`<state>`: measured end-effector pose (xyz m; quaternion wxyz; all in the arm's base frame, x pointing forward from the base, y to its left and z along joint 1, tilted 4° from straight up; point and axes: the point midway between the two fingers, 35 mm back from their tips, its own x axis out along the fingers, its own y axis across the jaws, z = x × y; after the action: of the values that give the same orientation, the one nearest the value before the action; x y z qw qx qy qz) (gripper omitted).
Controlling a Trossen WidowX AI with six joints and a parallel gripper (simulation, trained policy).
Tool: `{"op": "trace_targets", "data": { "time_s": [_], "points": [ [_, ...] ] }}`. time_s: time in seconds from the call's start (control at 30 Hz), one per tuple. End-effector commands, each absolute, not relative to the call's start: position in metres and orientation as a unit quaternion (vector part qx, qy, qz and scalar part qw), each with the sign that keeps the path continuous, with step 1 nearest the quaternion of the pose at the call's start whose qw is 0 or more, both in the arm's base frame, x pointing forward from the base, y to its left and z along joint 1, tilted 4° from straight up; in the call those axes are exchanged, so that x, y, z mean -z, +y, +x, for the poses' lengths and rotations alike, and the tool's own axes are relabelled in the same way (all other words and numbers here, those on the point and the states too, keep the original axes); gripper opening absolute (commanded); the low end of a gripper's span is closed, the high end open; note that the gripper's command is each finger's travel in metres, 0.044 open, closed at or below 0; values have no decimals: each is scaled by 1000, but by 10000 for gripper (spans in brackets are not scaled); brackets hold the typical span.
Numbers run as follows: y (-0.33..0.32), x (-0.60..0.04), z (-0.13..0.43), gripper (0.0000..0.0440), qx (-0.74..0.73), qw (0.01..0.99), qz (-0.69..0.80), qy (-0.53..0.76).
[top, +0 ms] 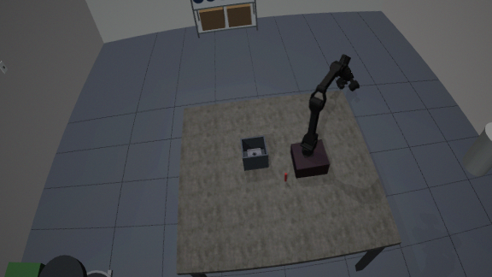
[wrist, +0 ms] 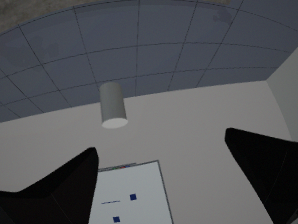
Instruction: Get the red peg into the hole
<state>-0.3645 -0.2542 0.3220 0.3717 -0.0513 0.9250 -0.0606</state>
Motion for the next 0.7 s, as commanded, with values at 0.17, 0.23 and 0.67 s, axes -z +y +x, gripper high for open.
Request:
{"op": "trace_targets", "data": {
  "time_s": [0.17,0.23,0.67],
  "points": [
    [-321,-347,-302,440,179,352,-104,913],
    [-333,-353,-287,440,204,351,-117,906],
    [-389,-388,-176,440,358,380,-201,829]
  ]
}}
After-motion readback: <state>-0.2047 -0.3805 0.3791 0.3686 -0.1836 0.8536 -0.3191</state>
